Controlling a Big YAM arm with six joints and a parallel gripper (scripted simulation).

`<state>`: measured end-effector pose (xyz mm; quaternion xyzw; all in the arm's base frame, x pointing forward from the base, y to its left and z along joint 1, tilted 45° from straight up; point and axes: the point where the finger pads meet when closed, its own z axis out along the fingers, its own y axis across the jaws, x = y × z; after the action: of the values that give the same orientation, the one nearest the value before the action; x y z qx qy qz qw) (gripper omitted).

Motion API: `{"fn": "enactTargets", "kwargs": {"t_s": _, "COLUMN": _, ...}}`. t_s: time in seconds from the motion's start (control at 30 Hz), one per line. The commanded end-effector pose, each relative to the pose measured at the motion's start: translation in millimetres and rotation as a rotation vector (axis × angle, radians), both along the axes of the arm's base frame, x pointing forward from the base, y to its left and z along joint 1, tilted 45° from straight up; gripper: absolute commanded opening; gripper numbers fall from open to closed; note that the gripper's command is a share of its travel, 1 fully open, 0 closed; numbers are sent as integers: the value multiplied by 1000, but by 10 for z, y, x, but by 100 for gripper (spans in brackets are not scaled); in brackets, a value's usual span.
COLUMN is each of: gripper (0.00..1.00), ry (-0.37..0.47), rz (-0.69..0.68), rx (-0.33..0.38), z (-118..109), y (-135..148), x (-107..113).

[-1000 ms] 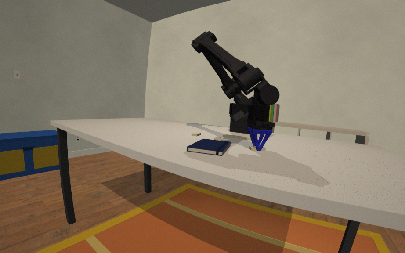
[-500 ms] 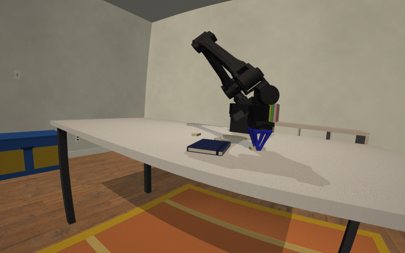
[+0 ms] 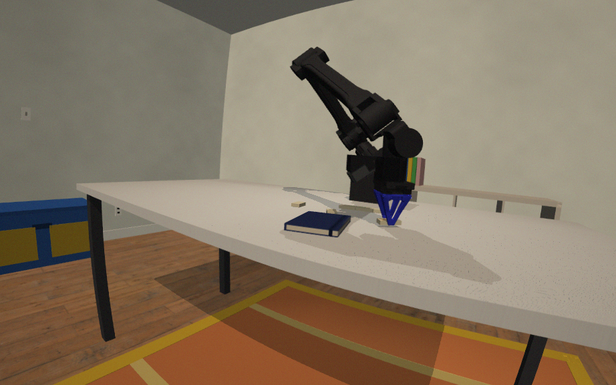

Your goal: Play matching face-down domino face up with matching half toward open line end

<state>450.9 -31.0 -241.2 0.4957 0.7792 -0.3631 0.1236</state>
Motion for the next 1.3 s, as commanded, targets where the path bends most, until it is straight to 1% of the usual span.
{"fn": "enactTargets", "kwargs": {"t_s": 0.0, "gripper": 21, "ry": -10, "rz": 10, "rx": 2, "z": 43, "y": 63, "x": 40}}
{"fn": "enactTargets", "kwargs": {"t_s": 0.3, "gripper": 21, "ry": -51, "rz": 41, "rx": 4, "z": 324, "y": 368, "x": 143}}
{"fn": "enactTargets", "kwargs": {"t_s": 0.53, "gripper": 21, "ry": -51, "rz": 41, "rx": 4, "z": 324, "y": 368, "x": 143}}
{"fn": "enactTargets", "kwargs": {"t_s": 0.57, "gripper": 21, "ry": -42, "rz": 30, "rx": 6, "z": 267, "y": 276, "x": 140}}
{"fn": "enactTargets", "kwargs": {"t_s": 0.87, "gripper": 21, "ry": -50, "rz": 44, "rx": 4, "z": 565, "y": 633, "x": 213}}
{"fn": "enactTargets", "kwargs": {"t_s": 1.1, "gripper": 21, "ry": -50, "rz": 44, "rx": 4, "z": 565, "y": 633, "x": 213}}
{"fn": "enactTargets", "kwargs": {"t_s": 1.13, "gripper": 21, "ry": -12, "rz": 36, "rx": 0, "z": 464, "y": 499, "x": 64}}
{"fn": "enactTargets", "kwargs": {"t_s": 1.27, "gripper": 21, "ry": -39, "rz": 40, "rx": 4, "z": 606, "y": 670, "x": 168}}
